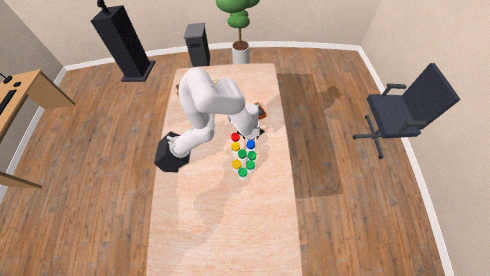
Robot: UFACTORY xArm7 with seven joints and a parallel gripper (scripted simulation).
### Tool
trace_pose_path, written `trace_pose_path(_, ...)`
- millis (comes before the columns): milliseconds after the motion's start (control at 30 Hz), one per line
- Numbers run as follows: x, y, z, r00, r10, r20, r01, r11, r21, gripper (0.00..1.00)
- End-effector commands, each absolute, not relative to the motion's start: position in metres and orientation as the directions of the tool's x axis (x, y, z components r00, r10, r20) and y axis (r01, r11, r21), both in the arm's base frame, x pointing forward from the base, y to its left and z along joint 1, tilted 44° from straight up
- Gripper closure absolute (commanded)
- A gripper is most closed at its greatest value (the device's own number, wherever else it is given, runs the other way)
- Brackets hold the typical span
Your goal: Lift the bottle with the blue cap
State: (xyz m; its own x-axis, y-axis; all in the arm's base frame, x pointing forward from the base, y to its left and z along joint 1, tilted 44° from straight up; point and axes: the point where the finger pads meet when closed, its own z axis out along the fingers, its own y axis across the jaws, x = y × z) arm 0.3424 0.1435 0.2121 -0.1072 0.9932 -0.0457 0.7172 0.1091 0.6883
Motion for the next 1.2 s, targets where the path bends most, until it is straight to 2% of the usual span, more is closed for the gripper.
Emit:
trace_pose_path(0, 0.343, 0.144, 0.213, -0.108, 0.993, -0.045, 0.715, 0.109, 0.690, 0.21)
trace_pose_path(1167, 0.389, 0.147, 0.165, -0.108, 0.993, -0.045, 0.715, 0.109, 0.690, 0.21)
